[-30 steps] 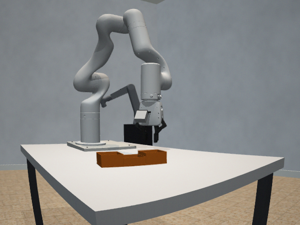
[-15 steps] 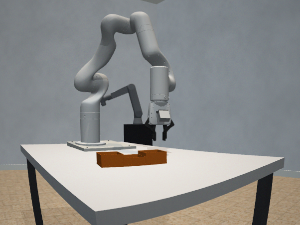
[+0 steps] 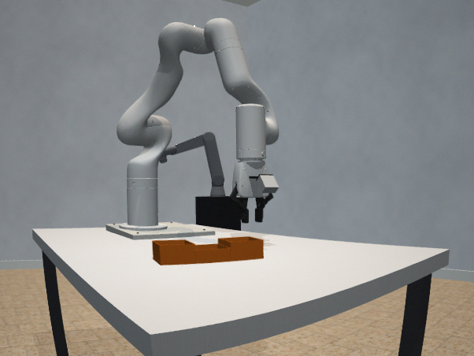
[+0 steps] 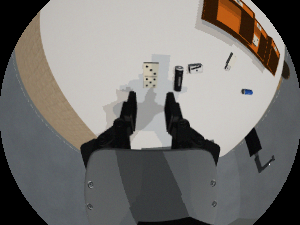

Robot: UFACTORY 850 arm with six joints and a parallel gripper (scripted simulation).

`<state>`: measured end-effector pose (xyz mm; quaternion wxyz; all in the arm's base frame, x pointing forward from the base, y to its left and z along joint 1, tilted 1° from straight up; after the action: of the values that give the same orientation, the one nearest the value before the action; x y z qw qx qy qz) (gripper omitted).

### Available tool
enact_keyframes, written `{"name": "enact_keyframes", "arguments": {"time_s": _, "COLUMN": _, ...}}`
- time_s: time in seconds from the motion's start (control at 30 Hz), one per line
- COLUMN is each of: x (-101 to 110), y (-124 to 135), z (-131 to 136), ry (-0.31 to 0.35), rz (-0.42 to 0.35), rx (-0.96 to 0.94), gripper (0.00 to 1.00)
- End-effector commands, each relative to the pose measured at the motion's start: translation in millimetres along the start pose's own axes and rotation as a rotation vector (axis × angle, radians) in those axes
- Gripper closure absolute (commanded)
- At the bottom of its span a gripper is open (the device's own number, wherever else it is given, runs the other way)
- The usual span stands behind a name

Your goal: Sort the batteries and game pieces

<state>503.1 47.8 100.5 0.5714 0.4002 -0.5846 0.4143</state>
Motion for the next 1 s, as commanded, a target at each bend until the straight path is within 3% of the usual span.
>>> {"name": "enact_keyframes", "arguments": {"time_s": 0.0, "x": 0.6, "y": -0.7, "z": -0.2, "ry": -0.003, "rz": -0.001, "rx": 0.001, "gripper": 0.59}}
{"name": "enact_keyframes", "arguments": {"time_s": 0.67, "x": 0.7, "y": -0.9, "z": 0.1, "ry": -0.003, "rz": -0.001, "rx": 0.002, "gripper": 0.59}}
{"name": "enact_keyframes", "arguments": {"time_s": 0.97, "x": -27.4, "y": -1.0, "z": 0.1, "ry": -0.003, "rz": -0.001, "rx": 0.001, "gripper": 0.59}}
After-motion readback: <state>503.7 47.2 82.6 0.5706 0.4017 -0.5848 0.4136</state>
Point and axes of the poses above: the point where the finger pads meet when closed, its own x axis back along the fingers, its own z axis across the jaws, y = z × x, the point moved 2 cm from there along x, back along the fingers, and after that the axes turned 1 degree about -x, right-handed, at the moved point
